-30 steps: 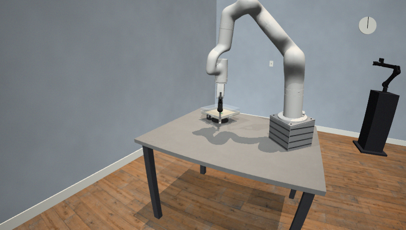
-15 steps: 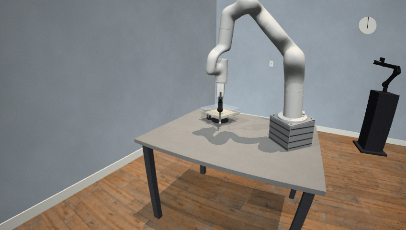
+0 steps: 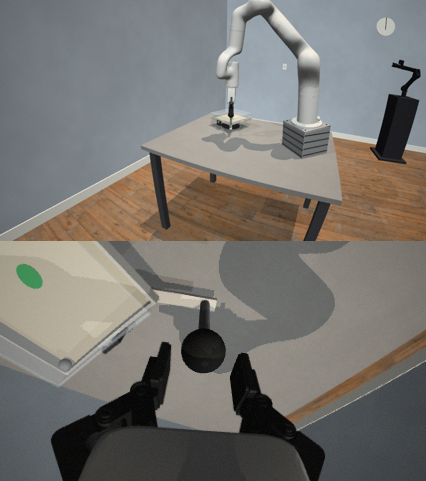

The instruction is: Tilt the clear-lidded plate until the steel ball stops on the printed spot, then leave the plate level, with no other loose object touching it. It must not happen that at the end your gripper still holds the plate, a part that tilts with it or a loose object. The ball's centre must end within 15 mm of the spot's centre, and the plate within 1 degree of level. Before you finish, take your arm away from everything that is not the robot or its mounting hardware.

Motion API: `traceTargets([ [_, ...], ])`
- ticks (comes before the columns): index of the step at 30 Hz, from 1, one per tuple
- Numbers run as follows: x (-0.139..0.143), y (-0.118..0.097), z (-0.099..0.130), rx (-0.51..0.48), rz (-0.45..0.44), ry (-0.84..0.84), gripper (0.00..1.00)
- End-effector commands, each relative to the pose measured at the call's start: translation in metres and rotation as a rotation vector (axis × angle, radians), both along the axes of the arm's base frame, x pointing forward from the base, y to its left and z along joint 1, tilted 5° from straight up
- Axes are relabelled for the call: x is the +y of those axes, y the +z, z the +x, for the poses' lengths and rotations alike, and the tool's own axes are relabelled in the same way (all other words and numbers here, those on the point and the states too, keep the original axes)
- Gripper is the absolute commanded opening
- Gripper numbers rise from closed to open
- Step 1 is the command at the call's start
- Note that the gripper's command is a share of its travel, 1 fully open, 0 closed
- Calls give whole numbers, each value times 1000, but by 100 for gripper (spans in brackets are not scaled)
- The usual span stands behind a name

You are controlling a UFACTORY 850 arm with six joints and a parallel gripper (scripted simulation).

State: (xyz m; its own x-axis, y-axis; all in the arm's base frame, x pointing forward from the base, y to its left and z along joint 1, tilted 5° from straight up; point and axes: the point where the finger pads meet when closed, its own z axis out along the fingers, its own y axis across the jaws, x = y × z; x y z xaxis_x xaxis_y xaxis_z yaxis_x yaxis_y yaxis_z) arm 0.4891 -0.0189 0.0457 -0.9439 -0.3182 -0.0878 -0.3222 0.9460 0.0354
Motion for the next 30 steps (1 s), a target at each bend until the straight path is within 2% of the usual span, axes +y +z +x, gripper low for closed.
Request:
traceTargets([
  [1,0,-2,1,-2,0,0,61],
  [30,2,-27,3,-2,0,0,61],
])
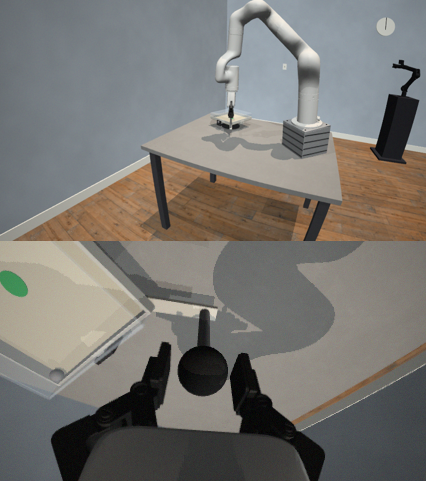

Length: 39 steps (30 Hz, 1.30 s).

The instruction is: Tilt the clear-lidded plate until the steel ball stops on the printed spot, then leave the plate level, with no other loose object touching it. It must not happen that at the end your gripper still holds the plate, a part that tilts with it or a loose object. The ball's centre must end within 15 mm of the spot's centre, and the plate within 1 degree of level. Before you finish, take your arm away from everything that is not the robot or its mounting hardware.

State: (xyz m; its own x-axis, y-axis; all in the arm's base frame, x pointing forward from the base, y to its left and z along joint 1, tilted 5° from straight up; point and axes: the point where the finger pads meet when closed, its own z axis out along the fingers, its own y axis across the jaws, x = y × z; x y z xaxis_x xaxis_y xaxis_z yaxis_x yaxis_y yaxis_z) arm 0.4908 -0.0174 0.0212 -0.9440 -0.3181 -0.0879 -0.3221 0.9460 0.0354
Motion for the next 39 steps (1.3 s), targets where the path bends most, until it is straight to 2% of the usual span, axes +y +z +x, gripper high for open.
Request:
traceTargets([
  [1,0,-3,1,-2,0,0,61],
  [31,0,-7,1,-2,0,0,61],
  [32,0,-7,1,-2,0,0,0],
  [39,0,-7,1,-2,0,0,0],
])
